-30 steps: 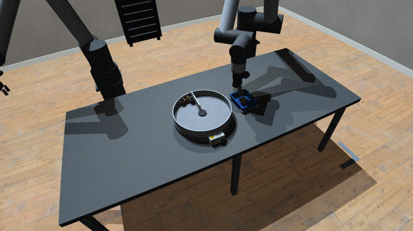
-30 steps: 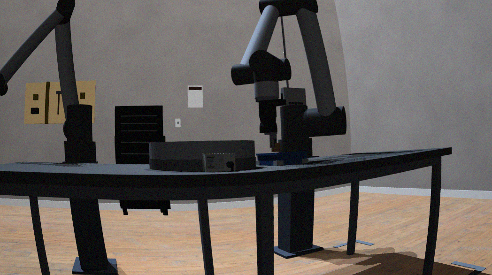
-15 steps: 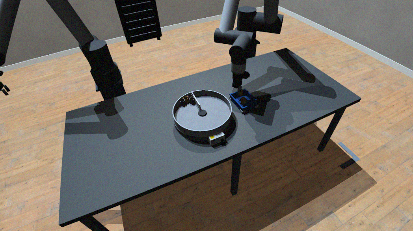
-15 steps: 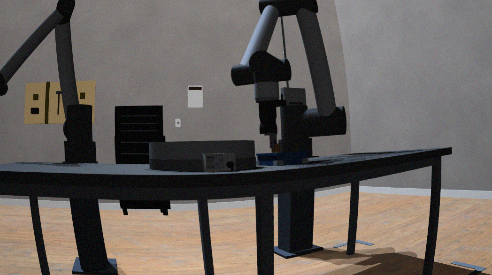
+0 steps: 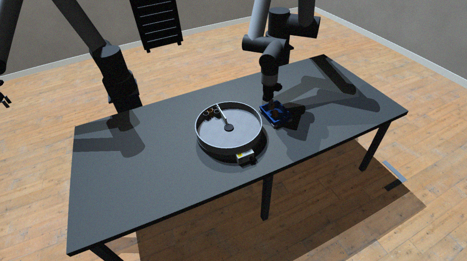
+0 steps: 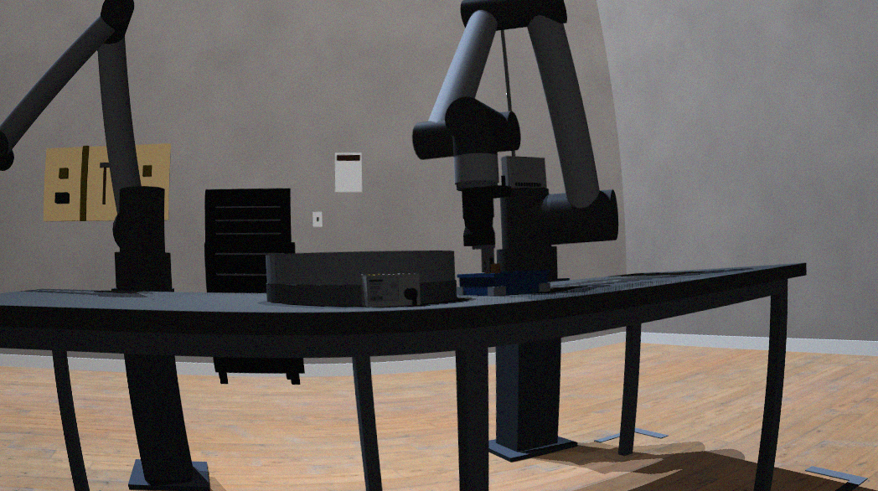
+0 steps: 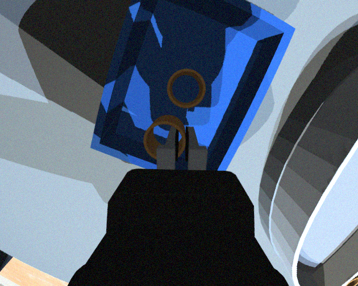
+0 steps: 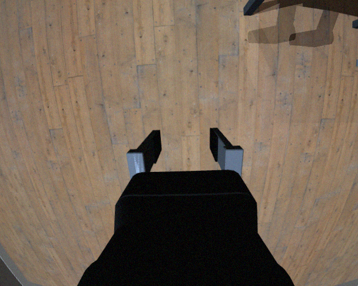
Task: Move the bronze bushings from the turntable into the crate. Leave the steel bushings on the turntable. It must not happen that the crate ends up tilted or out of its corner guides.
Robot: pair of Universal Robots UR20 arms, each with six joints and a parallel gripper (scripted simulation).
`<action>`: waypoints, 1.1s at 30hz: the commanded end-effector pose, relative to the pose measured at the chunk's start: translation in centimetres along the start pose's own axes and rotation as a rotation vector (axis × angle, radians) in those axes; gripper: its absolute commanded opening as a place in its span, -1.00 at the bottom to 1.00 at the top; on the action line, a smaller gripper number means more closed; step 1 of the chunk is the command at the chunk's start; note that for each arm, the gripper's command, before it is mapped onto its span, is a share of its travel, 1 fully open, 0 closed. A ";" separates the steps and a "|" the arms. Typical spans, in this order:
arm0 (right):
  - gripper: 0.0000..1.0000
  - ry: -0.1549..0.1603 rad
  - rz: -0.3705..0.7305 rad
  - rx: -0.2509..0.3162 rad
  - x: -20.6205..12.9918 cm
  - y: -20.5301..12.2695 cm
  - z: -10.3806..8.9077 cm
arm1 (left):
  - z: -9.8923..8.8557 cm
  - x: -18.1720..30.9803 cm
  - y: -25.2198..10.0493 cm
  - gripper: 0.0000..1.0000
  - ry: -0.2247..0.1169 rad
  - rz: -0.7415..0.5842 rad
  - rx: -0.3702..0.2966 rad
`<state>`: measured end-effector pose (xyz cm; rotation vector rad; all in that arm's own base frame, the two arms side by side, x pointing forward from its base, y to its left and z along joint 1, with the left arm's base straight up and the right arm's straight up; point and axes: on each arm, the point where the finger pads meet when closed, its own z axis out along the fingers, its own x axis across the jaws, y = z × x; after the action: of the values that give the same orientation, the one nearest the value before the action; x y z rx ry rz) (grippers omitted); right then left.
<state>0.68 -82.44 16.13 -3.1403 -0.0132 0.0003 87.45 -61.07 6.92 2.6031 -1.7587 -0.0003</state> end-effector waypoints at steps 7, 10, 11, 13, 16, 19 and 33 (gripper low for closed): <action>1.00 0.000 0.000 -0.001 0.0 0.1 -0.1 | 1.5 0.1 0.0 -1.00 0.001 0.000 0.001; 1.00 0.000 0.000 -0.001 0.0 0.1 -0.1 | 1.8 0.1 0.0 -1.00 0.001 0.000 0.001; 1.00 0.000 0.000 -0.001 0.0 0.1 -0.1 | 1.9 0.1 0.0 -1.00 0.001 0.000 0.001; 1.00 0.000 0.000 -0.001 0.0 0.1 -0.1 | 2.0 0.1 0.0 -1.00 0.001 0.000 0.001; 1.00 0.000 0.000 -0.001 0.0 0.1 -0.1 | 2.0 0.1 0.0 -1.00 0.001 0.000 0.001; 1.00 0.000 0.000 -0.001 0.0 0.1 -0.1 | 2.1 0.1 0.0 -1.00 0.001 0.000 0.001; 1.00 0.000 0.000 -0.001 0.0 0.1 -0.1 | 2.1 0.1 0.0 -1.00 0.001 0.000 0.001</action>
<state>0.68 -82.44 16.13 -3.1403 -0.0132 0.0003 87.46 -61.08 4.78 2.6031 -1.7587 -0.0001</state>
